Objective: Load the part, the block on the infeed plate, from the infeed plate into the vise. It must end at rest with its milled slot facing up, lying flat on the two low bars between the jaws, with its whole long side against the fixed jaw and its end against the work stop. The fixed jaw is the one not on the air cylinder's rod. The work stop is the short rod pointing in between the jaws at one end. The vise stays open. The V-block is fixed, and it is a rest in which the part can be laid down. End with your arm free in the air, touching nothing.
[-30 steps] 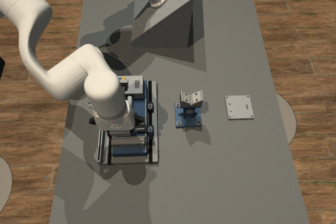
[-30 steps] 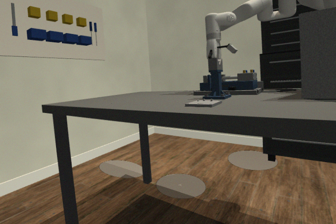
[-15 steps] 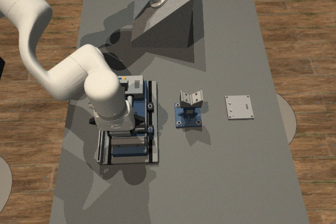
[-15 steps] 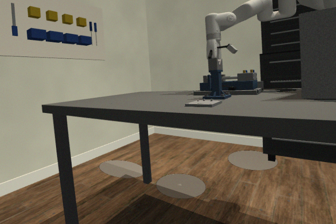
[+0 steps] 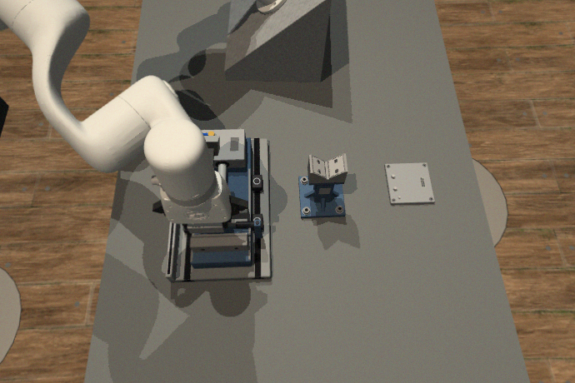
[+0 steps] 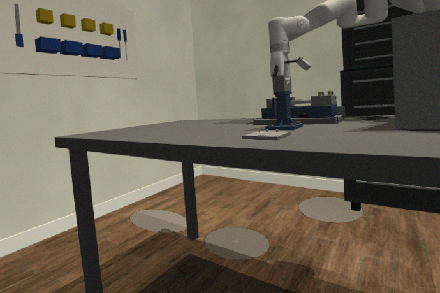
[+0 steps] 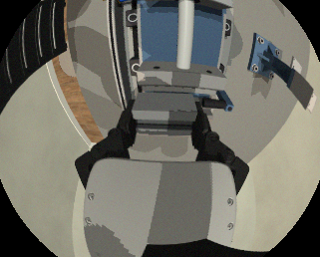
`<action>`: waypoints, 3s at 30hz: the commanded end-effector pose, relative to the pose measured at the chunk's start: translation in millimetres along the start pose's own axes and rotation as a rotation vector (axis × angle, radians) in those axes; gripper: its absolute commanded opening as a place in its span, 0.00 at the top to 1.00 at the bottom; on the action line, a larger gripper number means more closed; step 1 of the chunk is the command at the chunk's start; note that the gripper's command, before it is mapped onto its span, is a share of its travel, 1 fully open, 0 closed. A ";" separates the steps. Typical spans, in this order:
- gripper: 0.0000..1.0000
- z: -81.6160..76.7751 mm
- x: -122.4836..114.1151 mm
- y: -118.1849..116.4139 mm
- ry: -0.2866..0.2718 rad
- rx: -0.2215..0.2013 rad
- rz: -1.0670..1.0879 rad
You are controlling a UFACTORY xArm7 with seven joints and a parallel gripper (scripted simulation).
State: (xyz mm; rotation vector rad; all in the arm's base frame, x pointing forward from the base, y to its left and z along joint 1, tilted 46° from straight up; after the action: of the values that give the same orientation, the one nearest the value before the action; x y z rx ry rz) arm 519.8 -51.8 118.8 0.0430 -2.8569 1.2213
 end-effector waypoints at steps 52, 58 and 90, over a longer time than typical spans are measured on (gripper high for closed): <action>1.00 11.7 -1.2 0.6 -0.005 -0.001 0.000; 1.00 13.0 -1.2 0.6 -0.005 -0.001 0.000; 1.00 16.8 -1.2 0.6 -0.005 -0.001 0.000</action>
State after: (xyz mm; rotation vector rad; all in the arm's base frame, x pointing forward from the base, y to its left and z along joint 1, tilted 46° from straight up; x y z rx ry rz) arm 519.5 -65.8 105.4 0.0430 -2.8569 1.2213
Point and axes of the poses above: the point where the finger pads meet when closed, its own z axis out along the fingers, its own y axis across the jaws, x = y × z, the point moved 9 cm from there along -z, back along the fingers
